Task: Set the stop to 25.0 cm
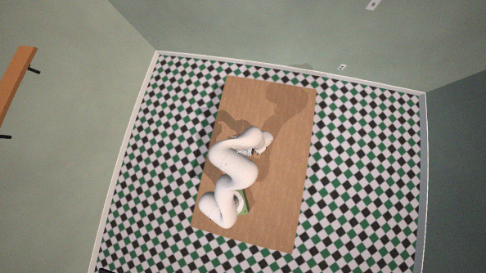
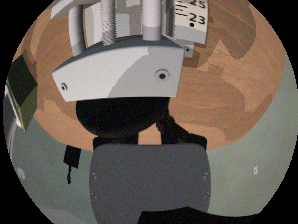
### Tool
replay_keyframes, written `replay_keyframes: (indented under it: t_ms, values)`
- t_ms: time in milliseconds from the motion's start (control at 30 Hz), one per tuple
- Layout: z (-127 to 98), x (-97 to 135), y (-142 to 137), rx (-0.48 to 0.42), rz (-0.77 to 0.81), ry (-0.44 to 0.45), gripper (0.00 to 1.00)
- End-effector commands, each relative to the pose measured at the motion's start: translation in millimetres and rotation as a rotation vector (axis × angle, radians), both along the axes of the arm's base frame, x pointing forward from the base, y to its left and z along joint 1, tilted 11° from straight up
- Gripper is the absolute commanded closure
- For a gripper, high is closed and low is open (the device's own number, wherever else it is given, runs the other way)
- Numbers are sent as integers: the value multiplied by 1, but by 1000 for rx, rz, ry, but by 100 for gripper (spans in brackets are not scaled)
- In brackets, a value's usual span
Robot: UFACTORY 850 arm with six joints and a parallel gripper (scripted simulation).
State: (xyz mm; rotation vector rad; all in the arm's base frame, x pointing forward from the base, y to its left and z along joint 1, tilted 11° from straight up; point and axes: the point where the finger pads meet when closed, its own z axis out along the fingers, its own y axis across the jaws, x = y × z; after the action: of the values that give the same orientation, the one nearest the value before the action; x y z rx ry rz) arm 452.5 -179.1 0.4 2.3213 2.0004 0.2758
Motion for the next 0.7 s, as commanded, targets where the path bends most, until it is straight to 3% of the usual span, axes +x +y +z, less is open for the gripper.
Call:
replay_keyframes:
  t_ms: [0, 667]
  values:
    - [0, 0, 0, -1, 0, 0, 94]
    - [-4, -2, 1, -1, 0, 0, 94]
